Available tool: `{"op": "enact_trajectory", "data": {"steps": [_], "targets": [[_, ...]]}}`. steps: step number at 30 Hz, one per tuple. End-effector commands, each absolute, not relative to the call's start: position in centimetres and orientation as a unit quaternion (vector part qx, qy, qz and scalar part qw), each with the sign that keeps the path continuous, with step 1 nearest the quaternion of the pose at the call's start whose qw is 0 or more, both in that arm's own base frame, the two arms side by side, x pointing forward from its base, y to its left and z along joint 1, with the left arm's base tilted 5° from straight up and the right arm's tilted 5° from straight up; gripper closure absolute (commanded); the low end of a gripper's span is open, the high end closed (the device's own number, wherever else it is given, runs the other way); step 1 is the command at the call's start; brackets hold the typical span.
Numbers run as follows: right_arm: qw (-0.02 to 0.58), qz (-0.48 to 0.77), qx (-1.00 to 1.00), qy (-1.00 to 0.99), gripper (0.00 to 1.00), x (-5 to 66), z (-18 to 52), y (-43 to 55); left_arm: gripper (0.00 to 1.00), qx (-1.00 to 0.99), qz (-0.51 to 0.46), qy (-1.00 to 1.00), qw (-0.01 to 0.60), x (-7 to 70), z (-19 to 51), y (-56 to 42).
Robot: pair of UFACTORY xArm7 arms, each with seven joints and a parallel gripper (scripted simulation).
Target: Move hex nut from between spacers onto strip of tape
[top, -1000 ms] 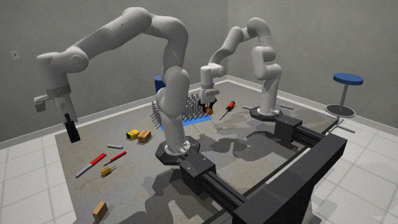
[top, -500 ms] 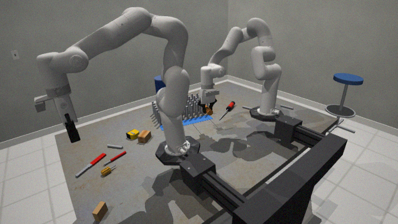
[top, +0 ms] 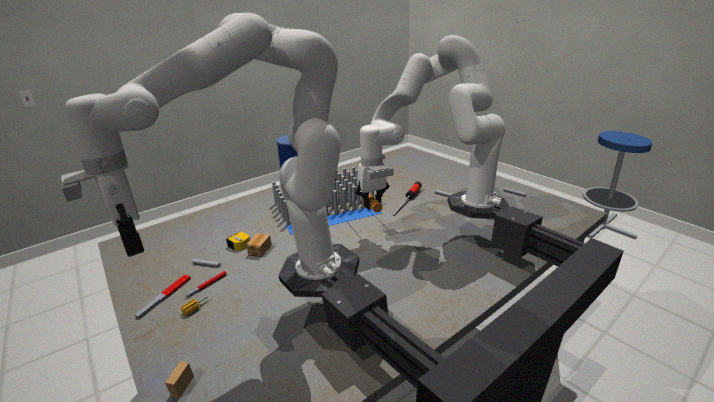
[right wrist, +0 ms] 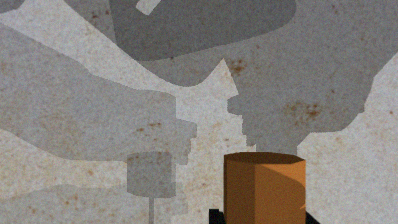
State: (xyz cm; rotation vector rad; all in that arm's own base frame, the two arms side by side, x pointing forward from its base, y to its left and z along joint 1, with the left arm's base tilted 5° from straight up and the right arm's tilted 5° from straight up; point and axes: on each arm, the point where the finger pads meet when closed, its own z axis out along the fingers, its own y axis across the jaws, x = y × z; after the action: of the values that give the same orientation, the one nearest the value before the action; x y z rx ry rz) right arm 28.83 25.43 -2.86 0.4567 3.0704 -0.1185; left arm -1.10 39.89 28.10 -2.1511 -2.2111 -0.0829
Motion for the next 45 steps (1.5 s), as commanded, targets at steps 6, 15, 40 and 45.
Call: {"op": "enact_trajectory", "data": {"steps": [6,15,40,45], "targets": [[0.021,-0.037,0.147,0.988,1.00,29.1,-6.1,25.3,0.00,-0.697,-0.029,-0.716,0.029,-1.1,28.3,40.0],[0.021,-0.037,0.147,0.988,1.00,29.2,-9.0,25.1,0.00,-0.697,-0.029,-0.716,0.029,-1.1,28.3,40.0],[0.020,-0.037,0.147,0.988,1.00,29.2,-11.3,24.9,0.00,-0.697,-0.029,-0.716,0.029,-1.1,28.3,40.0],[0.020,-0.037,0.147,0.988,1.00,29.2,-11.3,24.9,0.00,-0.697,-0.029,-0.716,0.029,-1.1,28.3,40.0]]}}
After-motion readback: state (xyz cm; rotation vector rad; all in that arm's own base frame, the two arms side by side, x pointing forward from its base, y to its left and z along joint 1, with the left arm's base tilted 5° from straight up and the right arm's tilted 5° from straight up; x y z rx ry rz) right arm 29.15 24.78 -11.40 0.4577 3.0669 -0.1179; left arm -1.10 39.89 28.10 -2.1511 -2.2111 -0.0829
